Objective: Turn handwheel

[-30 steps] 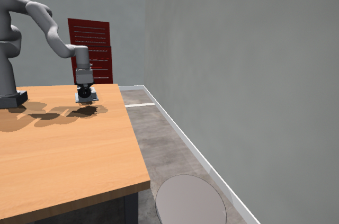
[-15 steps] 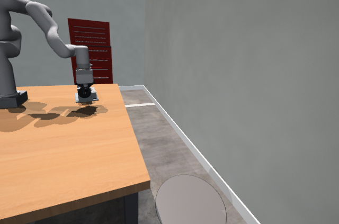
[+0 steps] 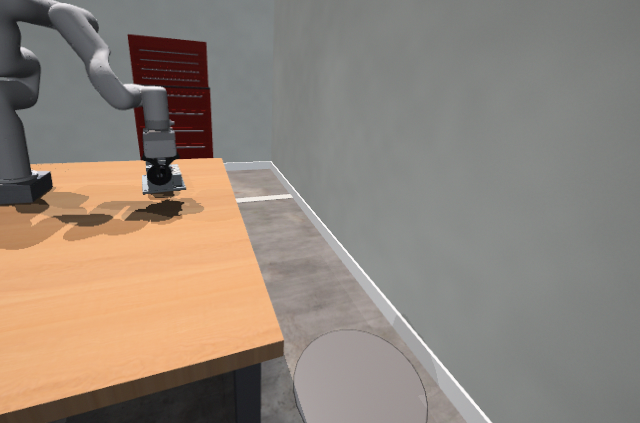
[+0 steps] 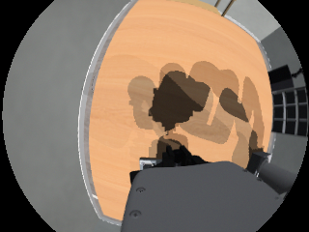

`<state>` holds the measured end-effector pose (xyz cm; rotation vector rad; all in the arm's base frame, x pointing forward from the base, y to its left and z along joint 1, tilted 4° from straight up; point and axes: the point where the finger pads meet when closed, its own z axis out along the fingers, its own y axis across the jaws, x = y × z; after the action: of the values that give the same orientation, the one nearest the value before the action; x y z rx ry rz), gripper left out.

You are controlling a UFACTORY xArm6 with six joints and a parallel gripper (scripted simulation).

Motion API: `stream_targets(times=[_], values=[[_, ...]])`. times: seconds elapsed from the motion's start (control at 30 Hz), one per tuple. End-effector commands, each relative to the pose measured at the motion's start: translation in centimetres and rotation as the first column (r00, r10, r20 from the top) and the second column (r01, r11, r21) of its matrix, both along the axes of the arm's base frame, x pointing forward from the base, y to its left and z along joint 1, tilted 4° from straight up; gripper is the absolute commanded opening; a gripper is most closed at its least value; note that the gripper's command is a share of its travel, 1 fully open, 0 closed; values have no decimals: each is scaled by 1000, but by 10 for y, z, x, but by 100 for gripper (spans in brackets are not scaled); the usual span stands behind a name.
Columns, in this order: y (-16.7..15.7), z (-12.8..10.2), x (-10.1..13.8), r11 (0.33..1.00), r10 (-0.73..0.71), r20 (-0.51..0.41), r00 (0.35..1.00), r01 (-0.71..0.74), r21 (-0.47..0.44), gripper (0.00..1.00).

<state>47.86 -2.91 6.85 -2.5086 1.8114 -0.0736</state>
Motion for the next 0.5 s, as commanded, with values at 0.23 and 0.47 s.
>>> stream_targets(times=[0.23, 0.47], values=[[0, 0, 1, 1000, 0, 1, 1000, 0, 0, 6], [0, 0, 2, 1000, 0, 1, 1000, 0, 0, 6]])
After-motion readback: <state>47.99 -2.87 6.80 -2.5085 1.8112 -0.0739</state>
